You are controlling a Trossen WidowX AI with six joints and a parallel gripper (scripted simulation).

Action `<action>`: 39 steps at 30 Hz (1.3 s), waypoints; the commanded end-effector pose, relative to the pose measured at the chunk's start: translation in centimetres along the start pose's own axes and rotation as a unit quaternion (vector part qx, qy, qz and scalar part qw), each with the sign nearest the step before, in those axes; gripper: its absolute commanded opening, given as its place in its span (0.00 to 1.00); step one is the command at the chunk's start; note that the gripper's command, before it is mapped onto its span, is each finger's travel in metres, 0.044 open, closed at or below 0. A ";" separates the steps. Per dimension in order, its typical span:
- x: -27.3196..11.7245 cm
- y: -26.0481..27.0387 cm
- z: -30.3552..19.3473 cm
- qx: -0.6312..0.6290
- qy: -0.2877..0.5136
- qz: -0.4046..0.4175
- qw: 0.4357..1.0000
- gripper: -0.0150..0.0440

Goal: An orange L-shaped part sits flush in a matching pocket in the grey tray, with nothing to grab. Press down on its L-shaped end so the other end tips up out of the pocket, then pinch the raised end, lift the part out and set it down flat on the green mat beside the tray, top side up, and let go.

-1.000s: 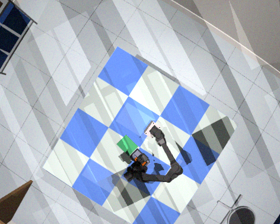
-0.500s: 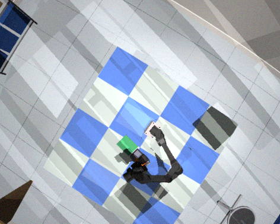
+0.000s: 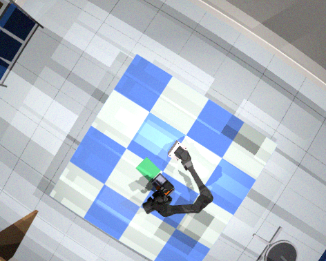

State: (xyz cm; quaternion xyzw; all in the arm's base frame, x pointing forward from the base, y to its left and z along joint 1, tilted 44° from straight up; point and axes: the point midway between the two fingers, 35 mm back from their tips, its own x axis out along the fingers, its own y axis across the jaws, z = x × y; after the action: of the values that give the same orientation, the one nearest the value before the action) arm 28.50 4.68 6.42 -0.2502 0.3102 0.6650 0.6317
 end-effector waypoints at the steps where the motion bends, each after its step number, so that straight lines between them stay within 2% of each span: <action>1: -0.9 -0.1 0.1 -0.003 -0.001 -0.002 1.000 0.25; 23: -3.3 -0.1 0.0 -0.003 -0.001 -0.002 1.000 0.25; 39: -2.9 0.4 -7.0 -0.003 0.001 -0.002 1.000 0.25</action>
State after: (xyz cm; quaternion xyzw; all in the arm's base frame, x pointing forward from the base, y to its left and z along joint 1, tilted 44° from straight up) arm 28.27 -1.17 5.07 -0.2527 0.3075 0.6636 0.6334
